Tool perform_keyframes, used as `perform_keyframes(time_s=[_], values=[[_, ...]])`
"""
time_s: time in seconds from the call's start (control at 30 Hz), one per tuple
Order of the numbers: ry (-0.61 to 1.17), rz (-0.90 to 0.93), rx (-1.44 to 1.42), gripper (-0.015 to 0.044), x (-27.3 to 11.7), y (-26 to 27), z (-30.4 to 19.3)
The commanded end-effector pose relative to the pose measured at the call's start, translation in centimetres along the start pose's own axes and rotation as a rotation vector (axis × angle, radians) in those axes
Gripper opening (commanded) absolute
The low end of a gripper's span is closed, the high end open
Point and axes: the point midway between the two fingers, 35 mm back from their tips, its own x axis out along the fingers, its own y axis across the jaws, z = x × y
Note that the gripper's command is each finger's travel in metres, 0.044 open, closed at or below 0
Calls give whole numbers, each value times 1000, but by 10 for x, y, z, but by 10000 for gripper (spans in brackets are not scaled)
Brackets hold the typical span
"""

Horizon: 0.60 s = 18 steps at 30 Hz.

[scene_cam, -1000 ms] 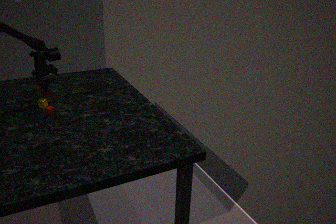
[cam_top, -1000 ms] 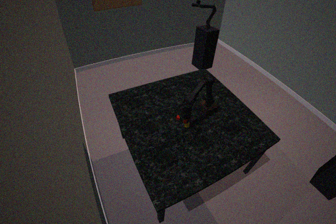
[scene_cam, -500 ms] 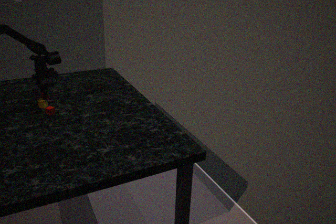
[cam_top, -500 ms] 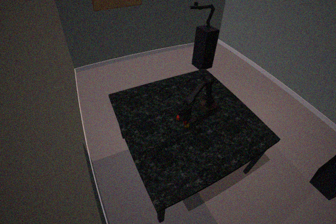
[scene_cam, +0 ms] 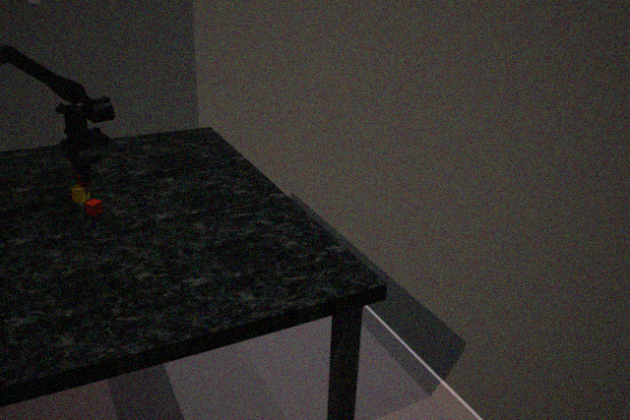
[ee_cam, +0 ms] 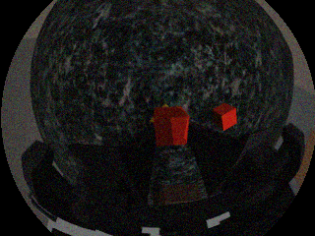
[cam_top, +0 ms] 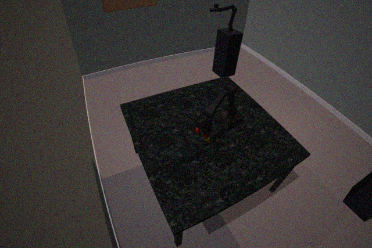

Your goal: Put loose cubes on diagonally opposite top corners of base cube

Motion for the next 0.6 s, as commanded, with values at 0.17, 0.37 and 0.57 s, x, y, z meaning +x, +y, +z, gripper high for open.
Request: perform_keyframes(time_s=[0.17, 0.37, 0.57], values=[[1, 1, 0, 157, 1, 0, 0], [1, 1, 0, 205, 1, 0, 0], [0, 0, 0, 205, -10, 0, 0]])
